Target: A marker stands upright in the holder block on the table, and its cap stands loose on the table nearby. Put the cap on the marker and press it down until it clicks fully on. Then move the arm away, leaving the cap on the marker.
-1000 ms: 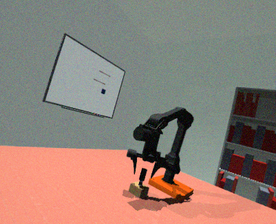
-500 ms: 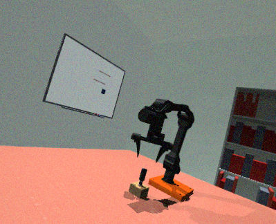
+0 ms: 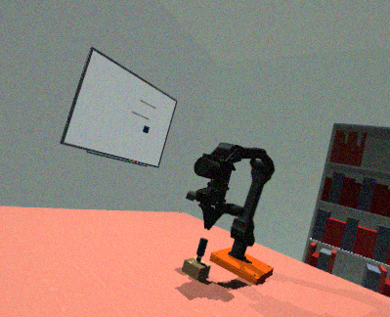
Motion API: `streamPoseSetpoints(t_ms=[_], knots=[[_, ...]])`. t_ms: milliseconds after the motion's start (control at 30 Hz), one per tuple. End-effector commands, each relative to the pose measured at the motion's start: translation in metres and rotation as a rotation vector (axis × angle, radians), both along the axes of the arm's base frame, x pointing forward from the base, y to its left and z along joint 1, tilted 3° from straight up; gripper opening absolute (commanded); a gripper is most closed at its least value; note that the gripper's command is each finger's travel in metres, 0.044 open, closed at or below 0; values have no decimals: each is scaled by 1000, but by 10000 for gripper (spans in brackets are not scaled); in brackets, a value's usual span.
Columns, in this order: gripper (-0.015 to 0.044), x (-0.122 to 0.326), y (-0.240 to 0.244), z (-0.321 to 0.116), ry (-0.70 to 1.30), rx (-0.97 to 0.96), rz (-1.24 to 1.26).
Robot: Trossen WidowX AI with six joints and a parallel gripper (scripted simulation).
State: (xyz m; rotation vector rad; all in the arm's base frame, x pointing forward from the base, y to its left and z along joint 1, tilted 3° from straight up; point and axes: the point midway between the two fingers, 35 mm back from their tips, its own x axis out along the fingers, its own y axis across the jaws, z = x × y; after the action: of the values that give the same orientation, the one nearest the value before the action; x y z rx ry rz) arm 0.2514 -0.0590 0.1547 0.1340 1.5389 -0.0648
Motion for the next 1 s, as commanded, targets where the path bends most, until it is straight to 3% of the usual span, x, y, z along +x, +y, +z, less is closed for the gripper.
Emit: streamPoseSetpoints(t_ms=[0,967], knots=[[0,-1,0,-1,3,-2,-9],[0,0,1,-32,3,-1,-9]])
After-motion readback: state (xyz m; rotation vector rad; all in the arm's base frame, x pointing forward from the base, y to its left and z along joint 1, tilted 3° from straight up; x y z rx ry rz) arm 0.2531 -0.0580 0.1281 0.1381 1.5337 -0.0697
